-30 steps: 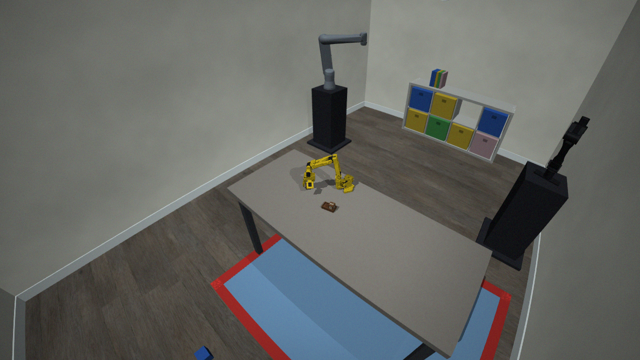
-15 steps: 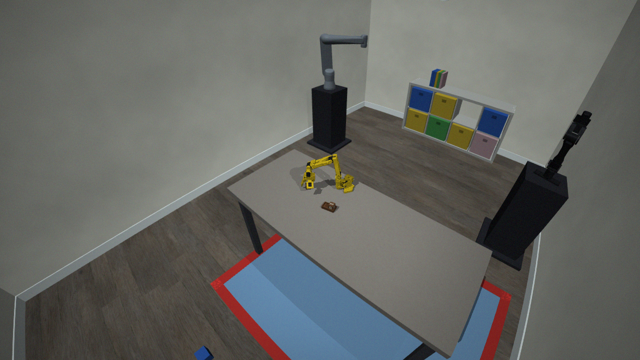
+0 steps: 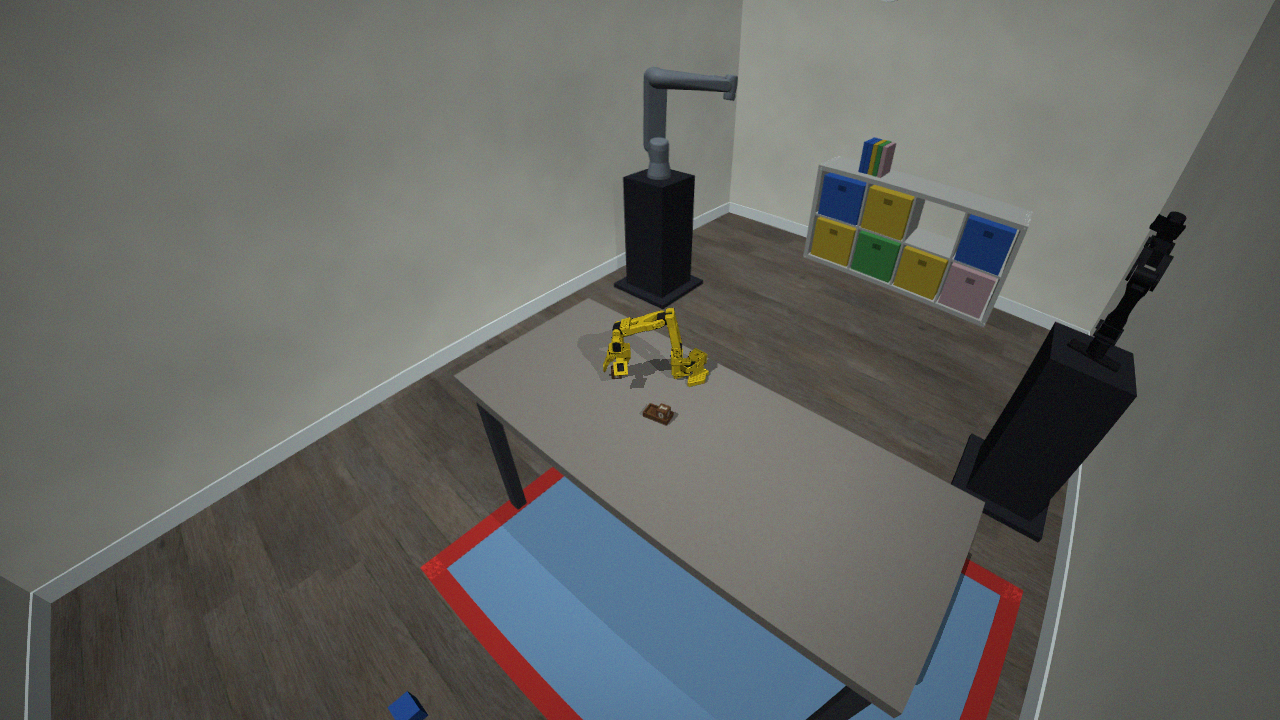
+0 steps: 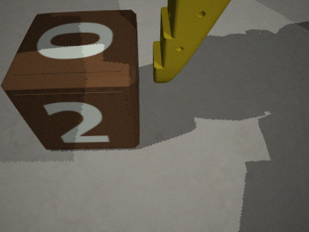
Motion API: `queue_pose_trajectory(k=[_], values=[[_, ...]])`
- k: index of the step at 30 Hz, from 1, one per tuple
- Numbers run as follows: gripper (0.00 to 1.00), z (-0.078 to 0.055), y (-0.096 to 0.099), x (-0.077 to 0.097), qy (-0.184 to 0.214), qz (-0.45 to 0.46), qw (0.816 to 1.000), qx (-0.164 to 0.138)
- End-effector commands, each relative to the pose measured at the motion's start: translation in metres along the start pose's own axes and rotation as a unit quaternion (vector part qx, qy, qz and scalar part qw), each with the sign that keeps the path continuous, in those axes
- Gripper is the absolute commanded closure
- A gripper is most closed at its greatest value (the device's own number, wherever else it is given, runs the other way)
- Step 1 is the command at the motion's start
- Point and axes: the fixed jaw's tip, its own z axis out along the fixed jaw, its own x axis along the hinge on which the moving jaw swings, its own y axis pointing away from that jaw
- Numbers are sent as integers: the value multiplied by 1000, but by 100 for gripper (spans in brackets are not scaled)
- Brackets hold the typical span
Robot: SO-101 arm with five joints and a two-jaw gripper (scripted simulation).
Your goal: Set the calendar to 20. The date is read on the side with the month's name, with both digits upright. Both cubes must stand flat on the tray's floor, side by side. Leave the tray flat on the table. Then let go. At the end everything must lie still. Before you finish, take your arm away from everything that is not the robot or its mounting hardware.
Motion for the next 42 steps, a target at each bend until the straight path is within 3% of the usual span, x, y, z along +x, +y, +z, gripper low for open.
queue_pose_trajectory(k=[1,3,9,14,42], values=[[64,-26,-9,4,5,9,999,34],[64,-26,-9,4,5,9,999,34],[64,-47,-6,3,5,9,999,34],[64,-55,-5,3,5,9,999,34],[64,-60,-5,3,7,9,999,42]])
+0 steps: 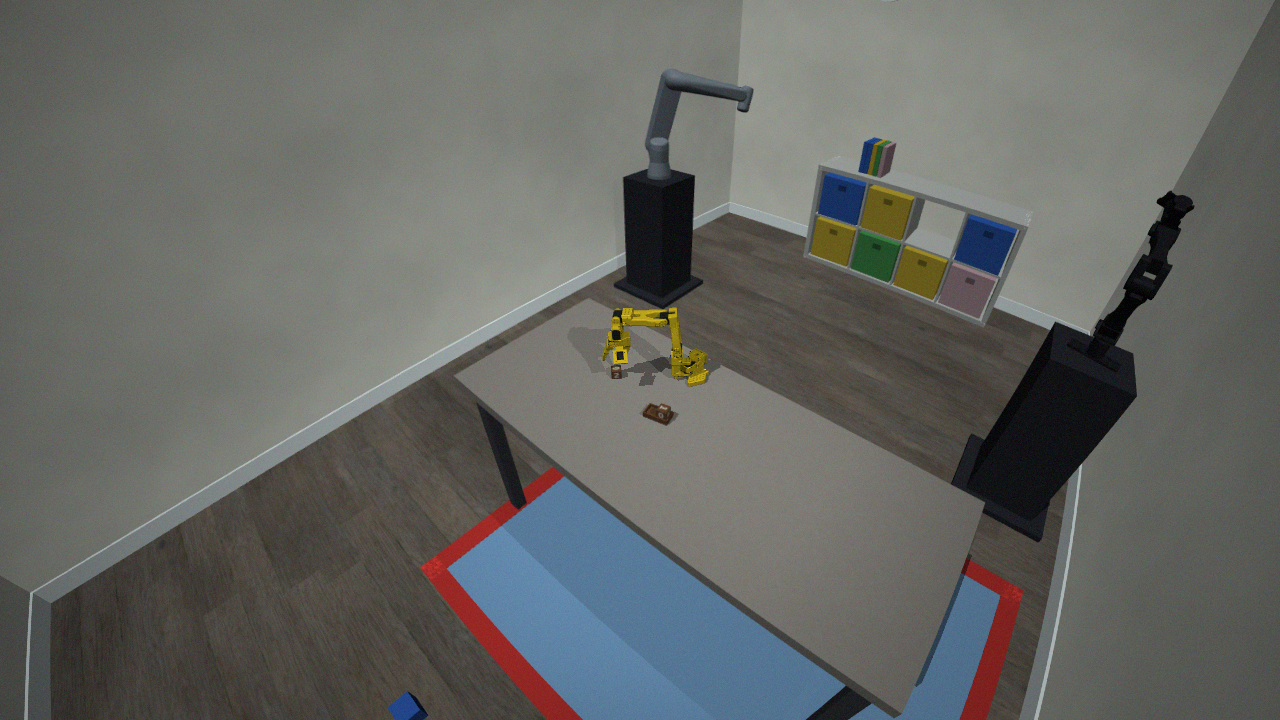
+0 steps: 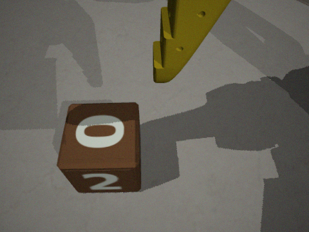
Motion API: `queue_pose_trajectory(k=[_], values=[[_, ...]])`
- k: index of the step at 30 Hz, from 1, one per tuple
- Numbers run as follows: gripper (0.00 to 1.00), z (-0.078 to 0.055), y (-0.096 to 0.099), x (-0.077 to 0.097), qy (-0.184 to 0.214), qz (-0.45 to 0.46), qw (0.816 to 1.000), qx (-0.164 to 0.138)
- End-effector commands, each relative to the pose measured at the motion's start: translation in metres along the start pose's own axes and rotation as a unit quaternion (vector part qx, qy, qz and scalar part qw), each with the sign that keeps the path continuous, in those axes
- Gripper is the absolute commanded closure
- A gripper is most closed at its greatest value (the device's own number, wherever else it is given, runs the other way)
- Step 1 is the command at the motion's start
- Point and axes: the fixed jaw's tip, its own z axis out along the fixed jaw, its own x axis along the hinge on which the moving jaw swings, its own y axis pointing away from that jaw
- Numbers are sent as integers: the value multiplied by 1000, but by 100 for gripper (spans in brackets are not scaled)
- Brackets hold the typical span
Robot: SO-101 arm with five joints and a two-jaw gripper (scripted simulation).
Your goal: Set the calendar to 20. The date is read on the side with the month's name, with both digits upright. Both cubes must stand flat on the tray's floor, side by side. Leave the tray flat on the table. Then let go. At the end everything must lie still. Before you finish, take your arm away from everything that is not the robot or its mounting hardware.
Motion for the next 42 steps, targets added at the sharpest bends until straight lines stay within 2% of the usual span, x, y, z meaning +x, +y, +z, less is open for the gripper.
queue_pose_trajectory(k=[1,5,10,12,17,21,25,42], values=[[64,-17,-7,3,7,9,999,47],[64,-31,-9,4,14,9,996,84],[65,-57,-10,4,26,9,988,155],[65,-57,-10,4,26,9,988,155],[65,-83,-7,3,38,9,974,225],[65,-96,-4,3,45,9,964,262],[65,-101,-3,3,47,9,960,275],[65,-101,-4,2,38,38,959,277]])
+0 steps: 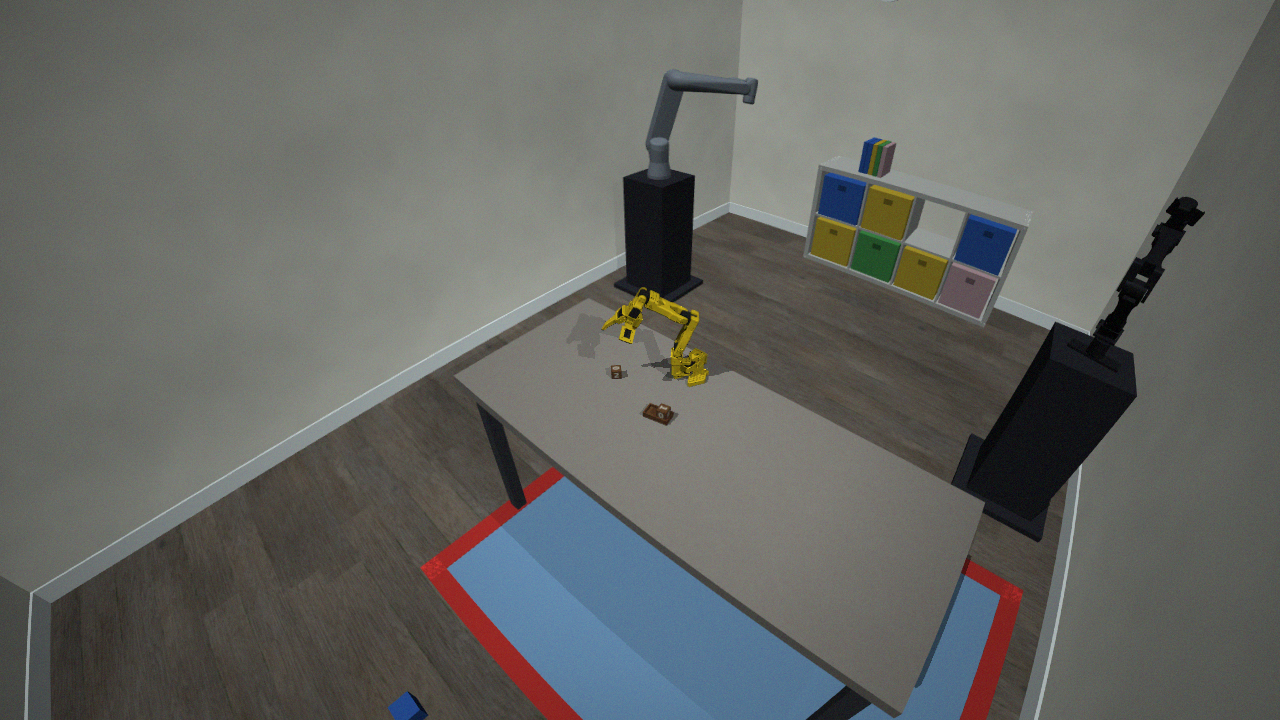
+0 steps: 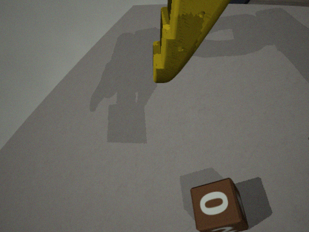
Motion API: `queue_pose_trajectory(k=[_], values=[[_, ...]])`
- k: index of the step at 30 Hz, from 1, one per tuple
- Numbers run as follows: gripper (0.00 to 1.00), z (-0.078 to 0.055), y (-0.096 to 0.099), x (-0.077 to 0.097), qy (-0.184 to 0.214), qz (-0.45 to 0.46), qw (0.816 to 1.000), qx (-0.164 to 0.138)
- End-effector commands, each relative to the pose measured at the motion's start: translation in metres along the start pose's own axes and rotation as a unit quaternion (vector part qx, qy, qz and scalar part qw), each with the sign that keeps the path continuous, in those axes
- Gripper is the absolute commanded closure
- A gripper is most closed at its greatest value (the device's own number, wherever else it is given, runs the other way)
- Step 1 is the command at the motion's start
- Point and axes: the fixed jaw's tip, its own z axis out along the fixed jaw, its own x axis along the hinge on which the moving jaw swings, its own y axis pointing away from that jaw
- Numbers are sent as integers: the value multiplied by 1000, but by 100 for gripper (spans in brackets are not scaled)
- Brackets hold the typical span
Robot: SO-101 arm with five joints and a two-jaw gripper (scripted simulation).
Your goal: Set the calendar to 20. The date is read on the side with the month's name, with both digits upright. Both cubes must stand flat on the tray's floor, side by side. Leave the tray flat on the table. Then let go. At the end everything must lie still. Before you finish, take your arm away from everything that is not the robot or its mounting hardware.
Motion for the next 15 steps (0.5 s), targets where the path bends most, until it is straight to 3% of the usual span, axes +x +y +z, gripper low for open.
queue_pose_trajectory(k=[1,15], values=[[65,-10,-7,2,4,28,999,30],[65,-7,-10,-3,-4,169,985,30]])
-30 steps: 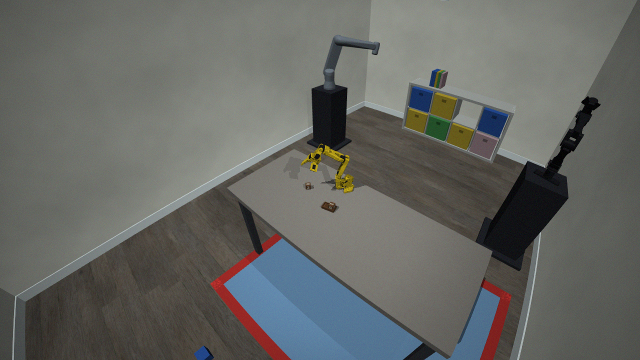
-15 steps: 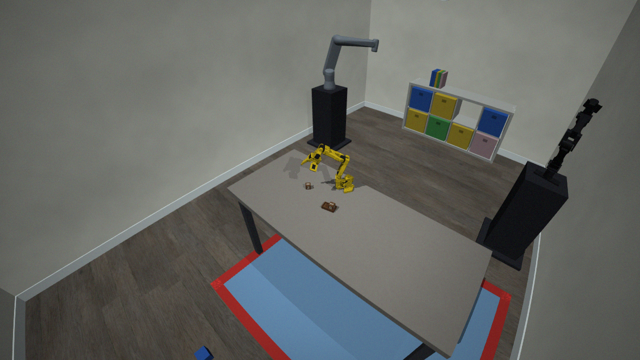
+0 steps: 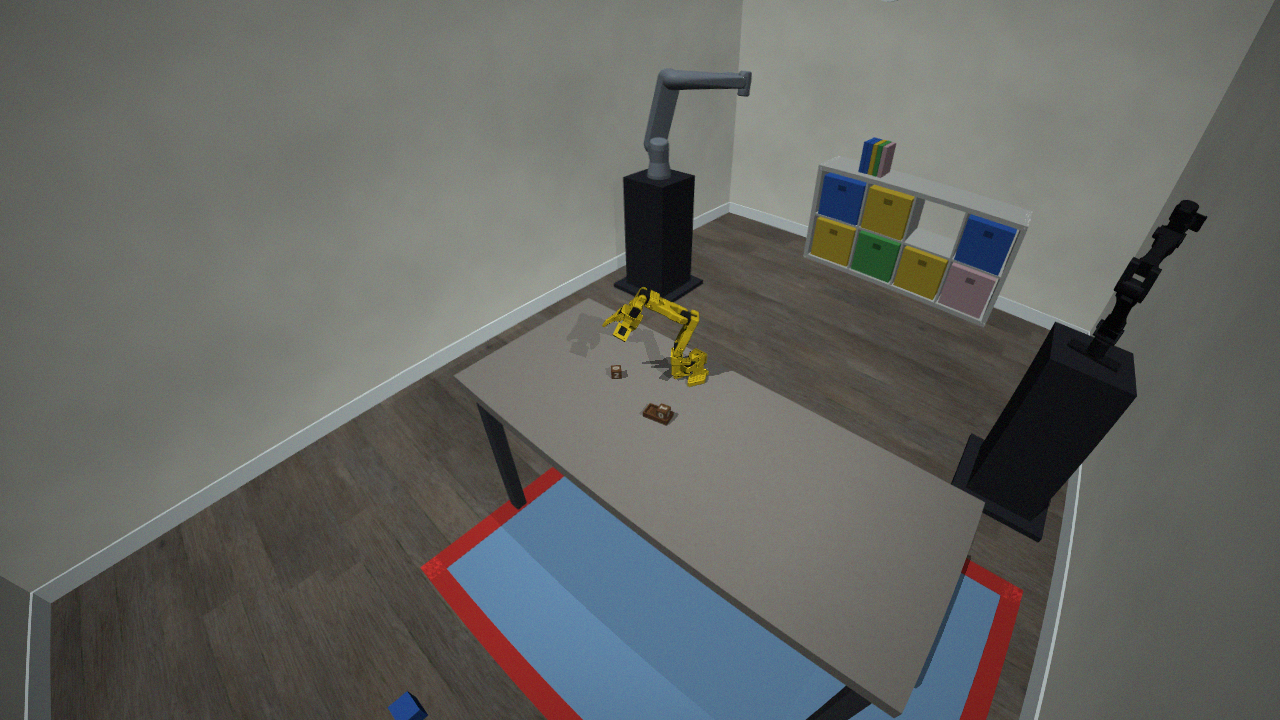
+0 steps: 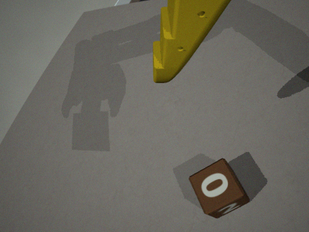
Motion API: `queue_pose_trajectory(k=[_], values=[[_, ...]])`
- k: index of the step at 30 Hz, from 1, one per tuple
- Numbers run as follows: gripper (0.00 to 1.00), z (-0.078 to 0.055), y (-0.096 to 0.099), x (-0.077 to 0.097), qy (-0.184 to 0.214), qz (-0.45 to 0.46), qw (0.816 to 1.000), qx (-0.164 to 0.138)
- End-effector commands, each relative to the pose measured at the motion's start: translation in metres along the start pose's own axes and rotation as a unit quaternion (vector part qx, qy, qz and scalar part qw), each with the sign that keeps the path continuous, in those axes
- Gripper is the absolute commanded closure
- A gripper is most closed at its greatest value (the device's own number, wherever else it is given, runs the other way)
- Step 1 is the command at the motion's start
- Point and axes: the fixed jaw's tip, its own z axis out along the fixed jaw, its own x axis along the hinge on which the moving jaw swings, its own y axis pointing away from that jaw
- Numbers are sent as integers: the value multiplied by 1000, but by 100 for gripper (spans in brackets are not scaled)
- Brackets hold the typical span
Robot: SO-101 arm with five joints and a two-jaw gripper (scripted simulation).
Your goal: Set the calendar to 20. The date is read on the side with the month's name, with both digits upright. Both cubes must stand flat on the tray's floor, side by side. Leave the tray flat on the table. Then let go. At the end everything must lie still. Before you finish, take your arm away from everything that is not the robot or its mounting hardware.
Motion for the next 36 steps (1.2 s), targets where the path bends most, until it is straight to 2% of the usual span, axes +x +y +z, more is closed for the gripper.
queue_pose_trajectory(k=[1,7,13,21,23,36], values=[[65,-6,-8,-4,-8,60,998,25],[65,-5,-9,-7,-12,130,991,24],[65,-3,-11,-12,-18,243,970,21],[65,0,-15,-19,-25,388,921,15],[65,0,-15,-19,-25,388,921,15],[65,3,-19,-26,-31,551,834,7]])
